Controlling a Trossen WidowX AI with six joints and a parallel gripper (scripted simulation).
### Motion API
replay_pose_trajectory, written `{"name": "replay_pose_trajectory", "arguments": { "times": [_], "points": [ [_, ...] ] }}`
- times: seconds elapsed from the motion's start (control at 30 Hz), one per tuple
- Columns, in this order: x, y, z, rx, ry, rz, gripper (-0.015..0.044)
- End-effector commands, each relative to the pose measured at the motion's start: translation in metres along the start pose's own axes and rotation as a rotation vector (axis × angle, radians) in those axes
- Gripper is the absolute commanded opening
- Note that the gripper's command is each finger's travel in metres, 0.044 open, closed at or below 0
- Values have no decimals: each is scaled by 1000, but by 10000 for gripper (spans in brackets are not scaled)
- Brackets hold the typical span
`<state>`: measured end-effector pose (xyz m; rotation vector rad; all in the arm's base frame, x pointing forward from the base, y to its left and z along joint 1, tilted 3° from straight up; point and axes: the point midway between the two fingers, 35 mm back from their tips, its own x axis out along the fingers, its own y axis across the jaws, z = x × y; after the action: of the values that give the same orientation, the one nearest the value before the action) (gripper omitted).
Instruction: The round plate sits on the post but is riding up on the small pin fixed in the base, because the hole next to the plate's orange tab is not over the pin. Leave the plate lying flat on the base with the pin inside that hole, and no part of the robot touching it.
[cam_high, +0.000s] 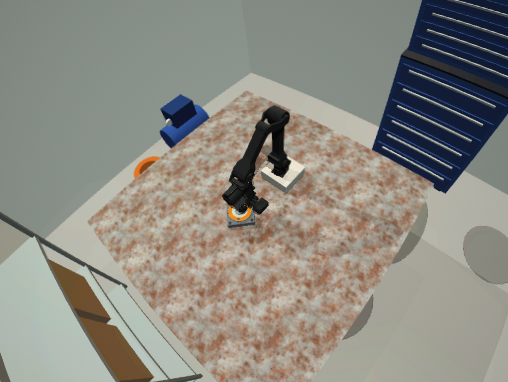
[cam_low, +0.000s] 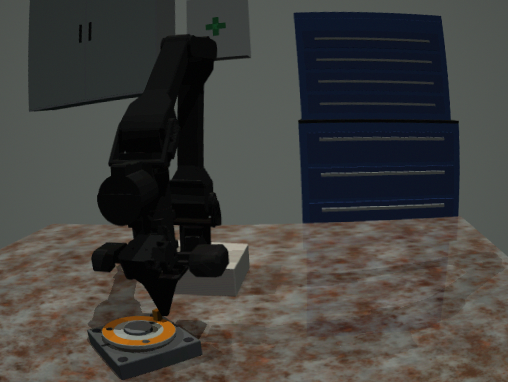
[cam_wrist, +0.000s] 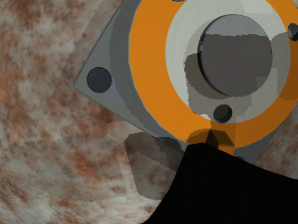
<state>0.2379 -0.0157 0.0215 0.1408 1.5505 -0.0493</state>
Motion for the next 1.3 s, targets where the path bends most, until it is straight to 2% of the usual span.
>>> {"name": "replay_pose_trajectory", "arguments": {
  "times": [0.0,1.27],
  "points": [
    [1,-5,-3,-2,1,-4,0],
    [0,-54,-1,-2,1,-9,0]
  ]
}}
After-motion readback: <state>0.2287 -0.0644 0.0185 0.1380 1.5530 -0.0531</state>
